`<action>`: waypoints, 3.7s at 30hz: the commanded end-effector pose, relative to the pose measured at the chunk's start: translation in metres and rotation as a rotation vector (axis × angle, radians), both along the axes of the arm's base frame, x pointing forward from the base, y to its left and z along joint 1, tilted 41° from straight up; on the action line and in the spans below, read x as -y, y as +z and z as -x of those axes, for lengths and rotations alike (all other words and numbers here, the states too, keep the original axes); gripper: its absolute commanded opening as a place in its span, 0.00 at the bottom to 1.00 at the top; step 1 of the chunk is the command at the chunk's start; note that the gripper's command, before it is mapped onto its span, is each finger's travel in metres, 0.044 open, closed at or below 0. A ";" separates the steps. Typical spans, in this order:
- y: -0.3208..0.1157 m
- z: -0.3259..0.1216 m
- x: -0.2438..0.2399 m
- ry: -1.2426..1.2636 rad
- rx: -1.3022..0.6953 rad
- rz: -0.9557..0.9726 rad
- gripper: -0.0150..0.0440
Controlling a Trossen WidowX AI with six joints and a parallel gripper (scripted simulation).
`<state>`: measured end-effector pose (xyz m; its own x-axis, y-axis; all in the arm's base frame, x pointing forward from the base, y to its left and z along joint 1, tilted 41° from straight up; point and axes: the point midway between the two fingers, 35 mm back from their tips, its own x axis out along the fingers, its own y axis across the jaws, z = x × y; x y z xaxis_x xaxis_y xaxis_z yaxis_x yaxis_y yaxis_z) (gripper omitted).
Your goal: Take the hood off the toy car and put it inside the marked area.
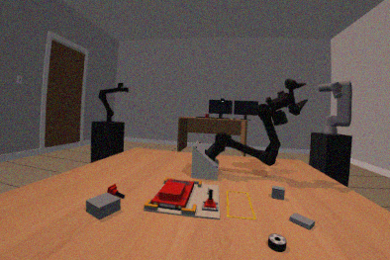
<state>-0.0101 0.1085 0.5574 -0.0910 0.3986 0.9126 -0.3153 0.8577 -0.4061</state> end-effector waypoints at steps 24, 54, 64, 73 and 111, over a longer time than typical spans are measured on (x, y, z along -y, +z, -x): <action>0.031 -0.006 0.165 -0.149 -0.012 -0.528 1.00; -0.064 -0.139 0.412 -0.506 -0.668 -1.201 1.00; -0.134 -0.198 0.456 -0.597 -1.013 -1.293 1.00; -0.208 -0.249 0.473 -0.657 -1.358 -1.302 1.00; -0.525 -0.349 0.347 -0.168 -2.836 -0.221 1.00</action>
<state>0.3388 -0.2643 0.0608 0.4936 0.1079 -0.8630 0.4227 0.8374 0.3464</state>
